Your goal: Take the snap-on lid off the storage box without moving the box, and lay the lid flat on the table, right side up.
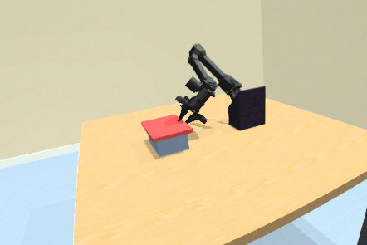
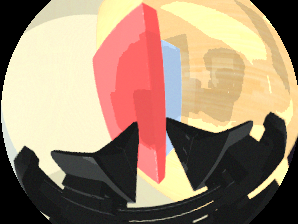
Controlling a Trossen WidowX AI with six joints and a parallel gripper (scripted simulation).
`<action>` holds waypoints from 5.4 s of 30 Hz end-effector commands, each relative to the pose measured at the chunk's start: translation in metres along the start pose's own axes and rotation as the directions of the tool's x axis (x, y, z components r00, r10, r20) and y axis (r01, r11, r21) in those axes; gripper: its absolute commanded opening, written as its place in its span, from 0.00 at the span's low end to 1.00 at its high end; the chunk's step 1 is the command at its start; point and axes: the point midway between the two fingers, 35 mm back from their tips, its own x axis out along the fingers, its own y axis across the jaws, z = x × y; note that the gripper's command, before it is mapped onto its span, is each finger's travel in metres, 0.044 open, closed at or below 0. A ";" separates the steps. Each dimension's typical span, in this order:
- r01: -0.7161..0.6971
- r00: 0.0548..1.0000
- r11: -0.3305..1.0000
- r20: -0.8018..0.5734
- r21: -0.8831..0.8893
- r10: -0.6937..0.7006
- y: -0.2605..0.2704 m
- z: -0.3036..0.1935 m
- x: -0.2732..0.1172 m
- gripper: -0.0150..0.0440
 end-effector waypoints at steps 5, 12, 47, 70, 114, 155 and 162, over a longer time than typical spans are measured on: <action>-0.004 1.000 1.000 0.003 0.002 0.004 0.003 0.000 -0.002 0.25; -0.004 1.000 1.000 0.003 0.002 0.004 0.004 0.000 -0.004 0.25; -0.004 1.000 1.000 0.002 0.002 0.004 0.008 0.000 -0.009 0.25; -0.004 1.000 1.000 0.000 0.000 0.004 0.010 0.000 -0.009 0.25; -0.005 1.000 1.000 0.000 0.000 0.005 0.013 0.000 -0.006 0.25; -0.005 1.000 1.000 0.001 0.000 0.005 0.015 0.000 -0.004 0.25; -0.005 1.000 1.000 0.001 0.000 0.005 0.015 0.000 -0.003 0.25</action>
